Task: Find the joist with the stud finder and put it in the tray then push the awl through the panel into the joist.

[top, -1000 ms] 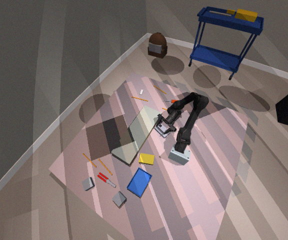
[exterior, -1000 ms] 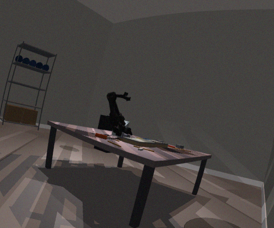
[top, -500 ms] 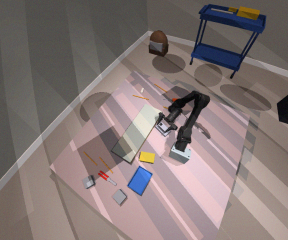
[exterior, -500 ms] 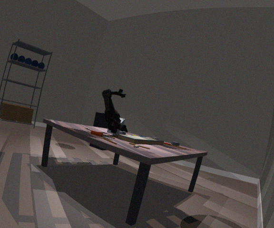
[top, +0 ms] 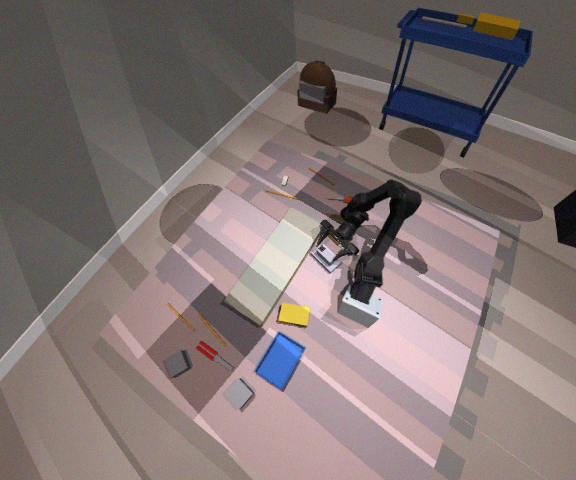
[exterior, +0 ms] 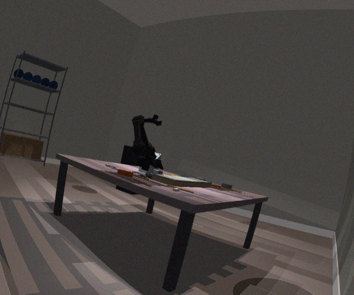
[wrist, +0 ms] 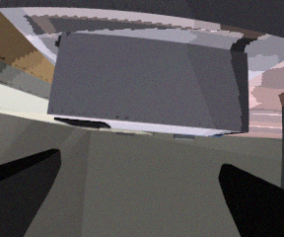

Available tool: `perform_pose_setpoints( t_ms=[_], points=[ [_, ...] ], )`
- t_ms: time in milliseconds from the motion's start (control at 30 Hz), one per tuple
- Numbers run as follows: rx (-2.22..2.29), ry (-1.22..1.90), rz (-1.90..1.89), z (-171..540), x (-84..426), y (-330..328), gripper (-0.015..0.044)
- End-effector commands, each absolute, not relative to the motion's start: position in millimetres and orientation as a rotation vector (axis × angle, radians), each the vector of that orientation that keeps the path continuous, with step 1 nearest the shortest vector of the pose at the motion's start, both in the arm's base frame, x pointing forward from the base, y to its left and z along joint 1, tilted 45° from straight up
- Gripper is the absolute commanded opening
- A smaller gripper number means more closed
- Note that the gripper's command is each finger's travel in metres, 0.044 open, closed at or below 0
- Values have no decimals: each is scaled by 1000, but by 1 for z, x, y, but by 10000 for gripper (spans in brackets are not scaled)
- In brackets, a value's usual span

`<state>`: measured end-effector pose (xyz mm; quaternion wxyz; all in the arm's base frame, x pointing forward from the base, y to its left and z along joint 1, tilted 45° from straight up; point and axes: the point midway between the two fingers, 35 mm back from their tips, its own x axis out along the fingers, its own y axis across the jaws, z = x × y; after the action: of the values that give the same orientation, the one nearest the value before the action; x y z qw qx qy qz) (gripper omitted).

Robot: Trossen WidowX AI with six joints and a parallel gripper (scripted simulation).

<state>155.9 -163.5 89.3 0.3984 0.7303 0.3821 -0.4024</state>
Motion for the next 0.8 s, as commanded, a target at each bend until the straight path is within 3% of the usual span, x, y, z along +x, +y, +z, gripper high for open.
perform_pose_setpoints(
  t_ms=[0, 167, 400, 767],
  points=[
    [1846, 966, -1021, 104, 159, -152, 440],
    [1852, 967, -1017, 135, 164, -114, 440],
    [1796, 977, -1015, 128, 163, -119, 440],
    [773, 1193, -1016, 80, 149, -136, 440]
  ],
)
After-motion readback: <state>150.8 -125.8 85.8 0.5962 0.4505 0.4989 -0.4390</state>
